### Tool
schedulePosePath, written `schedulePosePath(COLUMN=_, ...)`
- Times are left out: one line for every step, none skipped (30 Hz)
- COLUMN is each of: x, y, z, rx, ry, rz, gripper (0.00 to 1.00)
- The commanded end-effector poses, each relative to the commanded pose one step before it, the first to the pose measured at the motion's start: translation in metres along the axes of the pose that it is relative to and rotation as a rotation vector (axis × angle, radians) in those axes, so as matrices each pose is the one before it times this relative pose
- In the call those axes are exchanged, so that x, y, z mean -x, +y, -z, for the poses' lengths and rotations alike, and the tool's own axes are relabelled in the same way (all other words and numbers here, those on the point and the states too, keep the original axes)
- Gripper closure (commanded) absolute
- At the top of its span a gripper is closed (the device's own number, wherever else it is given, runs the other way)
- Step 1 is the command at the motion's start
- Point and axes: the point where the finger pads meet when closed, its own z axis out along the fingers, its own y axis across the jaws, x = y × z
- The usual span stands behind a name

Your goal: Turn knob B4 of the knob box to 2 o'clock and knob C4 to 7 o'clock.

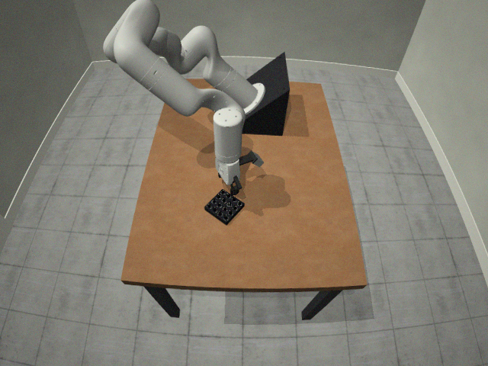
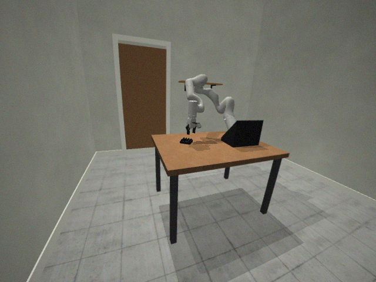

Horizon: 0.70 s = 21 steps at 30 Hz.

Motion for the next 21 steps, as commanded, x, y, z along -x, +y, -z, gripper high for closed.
schedulePosePath(x=0.00037, y=0.00018, z=0.00083, rx=-0.00695, ry=0.00796, rz=0.07181, gripper=0.00)
schedulePosePath(x=0.00001, y=-0.00011, z=0.00005, rx=0.00000, ry=0.00000, rz=0.01646, gripper=0.00)
schedulePosePath(x=0.00001, y=-0.00009, z=0.00004, rx=0.00000, ry=0.00000, rz=0.01300, gripper=0.00)
schedulePosePath(x=0.00001, y=-0.00007, z=0.00003, rx=0.00000, ry=0.00000, rz=0.00982, gripper=0.00)
schedulePosePath(x=0.00000, y=-0.00005, z=0.00002, rx=0.00000, ry=0.00000, rz=0.00700, gripper=0.00)
schedulePosePath(x=0.00000, y=-0.00003, z=0.00001, rx=0.00000, ry=0.00000, rz=0.00457, gripper=0.00)
schedulePosePath(x=0.00000, y=-0.00002, z=0.00001, rx=0.00000, ry=0.00000, rz=0.00261, gripper=0.00)
schedulePosePath(x=0.00000, y=-0.00001, z=0.00000, rx=0.00000, ry=0.00000, rz=0.00117, gripper=0.00)
schedulePosePath(x=0.00000, y=0.00000, z=0.00000, rx=0.00000, ry=0.00000, rz=0.00032, gripper=0.00)
schedulePosePath(x=0.00000, y=0.00000, z=0.00000, rx=0.00000, ry=0.00000, rz=0.00004, gripper=0.00)
schedulePosePath(x=0.00000, y=0.00000, z=0.00000, rx=0.00000, ry=0.00000, rz=0.00000, gripper=0.81)
schedulePosePath(x=0.00000, y=0.00000, z=0.00000, rx=0.00000, ry=0.00000, rz=0.00000, gripper=0.81)
schedulePosePath(x=0.00000, y=0.00000, z=0.00000, rx=0.00000, ry=0.00000, rz=0.00000, gripper=0.81)
schedulePosePath(x=0.00000, y=0.00000, z=0.00000, rx=0.00000, ry=0.00000, rz=0.00000, gripper=0.81)
schedulePosePath(x=0.00000, y=0.00000, z=0.00000, rx=0.00000, ry=0.00000, rz=0.00000, gripper=0.81)
schedulePosePath(x=0.00000, y=0.00000, z=0.00000, rx=0.00000, ry=0.00000, rz=0.00000, gripper=0.81)
schedulePosePath(x=0.00000, y=0.00000, z=0.00000, rx=0.00000, ry=0.00000, rz=0.00000, gripper=0.81)
schedulePosePath(x=0.00000, y=0.00000, z=0.00000, rx=0.00000, ry=0.00000, rz=0.00000, gripper=0.81)
schedulePosePath(x=0.00000, y=0.00000, z=0.00000, rx=0.00000, ry=0.00000, rz=0.00000, gripper=0.81)
schedulePosePath(x=0.00000, y=0.00000, z=0.00000, rx=0.00000, ry=0.00000, rz=0.00000, gripper=0.81)
schedulePosePath(x=0.00000, y=0.00000, z=0.00000, rx=0.00000, ry=0.00000, rz=0.00000, gripper=0.81)
